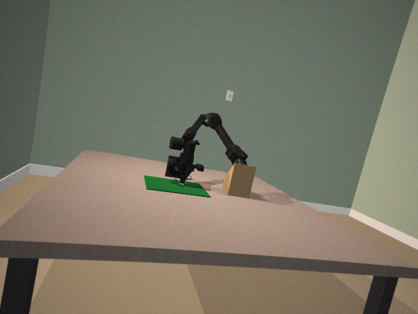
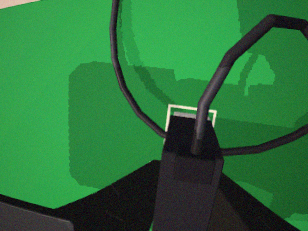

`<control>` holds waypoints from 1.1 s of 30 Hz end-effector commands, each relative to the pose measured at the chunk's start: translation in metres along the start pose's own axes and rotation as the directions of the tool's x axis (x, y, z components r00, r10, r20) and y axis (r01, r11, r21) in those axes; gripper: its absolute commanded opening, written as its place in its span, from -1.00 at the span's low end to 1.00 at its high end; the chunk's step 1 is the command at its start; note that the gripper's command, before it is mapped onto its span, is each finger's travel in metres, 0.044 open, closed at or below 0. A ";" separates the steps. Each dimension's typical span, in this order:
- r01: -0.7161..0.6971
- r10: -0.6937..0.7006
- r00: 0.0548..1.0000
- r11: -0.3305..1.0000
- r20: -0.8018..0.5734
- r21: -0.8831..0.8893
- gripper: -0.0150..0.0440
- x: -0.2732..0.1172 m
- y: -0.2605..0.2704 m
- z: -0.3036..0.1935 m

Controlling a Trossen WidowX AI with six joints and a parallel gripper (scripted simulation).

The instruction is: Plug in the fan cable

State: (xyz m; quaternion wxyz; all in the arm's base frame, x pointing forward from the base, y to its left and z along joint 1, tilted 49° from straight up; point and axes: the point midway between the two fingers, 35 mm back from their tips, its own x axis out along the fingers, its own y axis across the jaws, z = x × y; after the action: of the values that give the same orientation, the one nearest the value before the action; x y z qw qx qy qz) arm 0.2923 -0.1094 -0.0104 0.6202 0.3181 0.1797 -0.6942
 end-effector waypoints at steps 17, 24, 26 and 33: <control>0.003 -0.003 1.000 1.000 -0.001 -0.002 0.39 -0.055 0.000 -0.001; 0.003 -0.003 1.000 1.000 -0.009 -0.003 0.39 -0.057 0.000 -0.038; 0.003 -0.003 1.000 1.000 -0.012 -0.003 0.39 -0.058 -0.003 -0.068; 0.003 -0.003 1.000 1.000 -0.008 0.000 0.39 -0.056 -0.017 -0.120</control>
State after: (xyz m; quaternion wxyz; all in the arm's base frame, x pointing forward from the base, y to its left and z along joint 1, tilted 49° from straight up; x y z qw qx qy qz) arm 0.3001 0.0092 -0.0593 0.6231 0.3106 0.1910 -0.6919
